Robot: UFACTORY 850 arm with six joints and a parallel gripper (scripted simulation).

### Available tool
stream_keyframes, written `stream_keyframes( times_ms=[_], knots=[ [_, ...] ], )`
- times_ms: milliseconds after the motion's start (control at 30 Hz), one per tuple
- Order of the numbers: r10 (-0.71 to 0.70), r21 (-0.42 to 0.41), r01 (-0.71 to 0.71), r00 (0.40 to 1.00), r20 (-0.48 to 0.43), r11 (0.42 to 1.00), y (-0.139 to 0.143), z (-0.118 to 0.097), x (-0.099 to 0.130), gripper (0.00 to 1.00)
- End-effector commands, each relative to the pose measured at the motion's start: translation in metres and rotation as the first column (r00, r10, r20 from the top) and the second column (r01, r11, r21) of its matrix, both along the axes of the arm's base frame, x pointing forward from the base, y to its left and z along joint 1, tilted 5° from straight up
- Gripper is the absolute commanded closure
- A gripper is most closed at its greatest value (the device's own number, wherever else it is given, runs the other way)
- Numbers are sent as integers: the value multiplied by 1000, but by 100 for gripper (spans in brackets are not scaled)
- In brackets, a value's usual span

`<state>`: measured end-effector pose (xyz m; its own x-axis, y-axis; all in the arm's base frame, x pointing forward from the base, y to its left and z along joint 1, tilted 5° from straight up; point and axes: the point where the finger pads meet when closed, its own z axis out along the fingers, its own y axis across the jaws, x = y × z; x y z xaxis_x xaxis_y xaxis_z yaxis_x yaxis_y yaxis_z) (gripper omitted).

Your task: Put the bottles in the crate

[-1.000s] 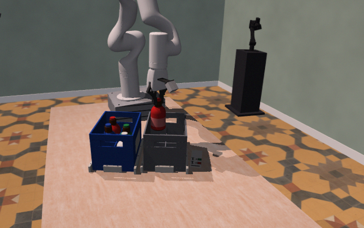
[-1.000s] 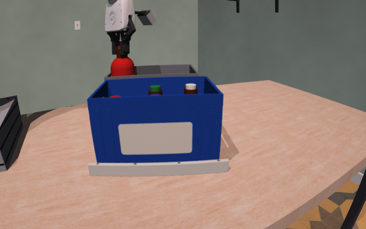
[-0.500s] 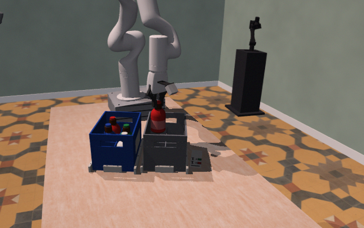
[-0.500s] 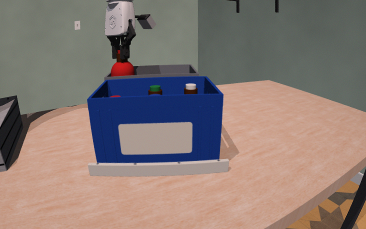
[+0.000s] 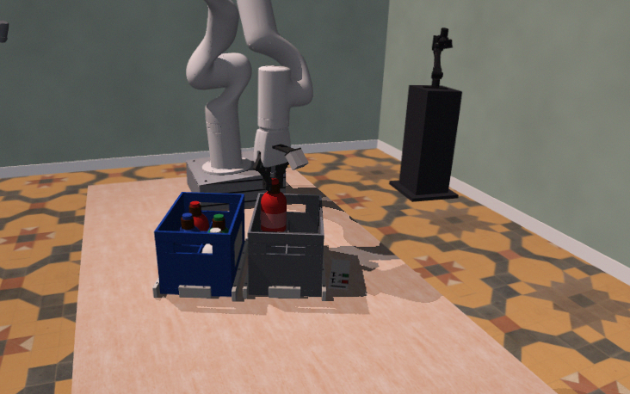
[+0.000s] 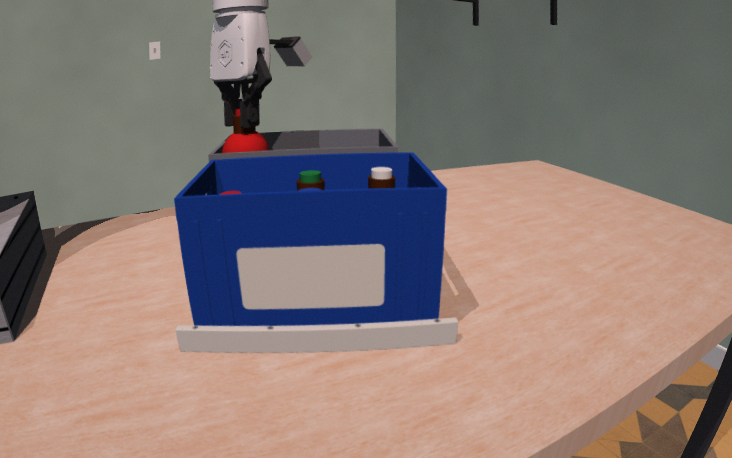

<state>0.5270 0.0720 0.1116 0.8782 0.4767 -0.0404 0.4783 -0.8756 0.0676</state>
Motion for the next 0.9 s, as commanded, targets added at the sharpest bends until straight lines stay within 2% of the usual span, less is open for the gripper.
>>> stream_keyframes(
  times_ms=[0, 867],
  knots=[
    [0, 0, 0, 1000, 2, 1000, 0, -2, 1, 100],
    [0, 0, 0, 1000, 2, 1000, -2, -26, 1, 100]
  ],
)
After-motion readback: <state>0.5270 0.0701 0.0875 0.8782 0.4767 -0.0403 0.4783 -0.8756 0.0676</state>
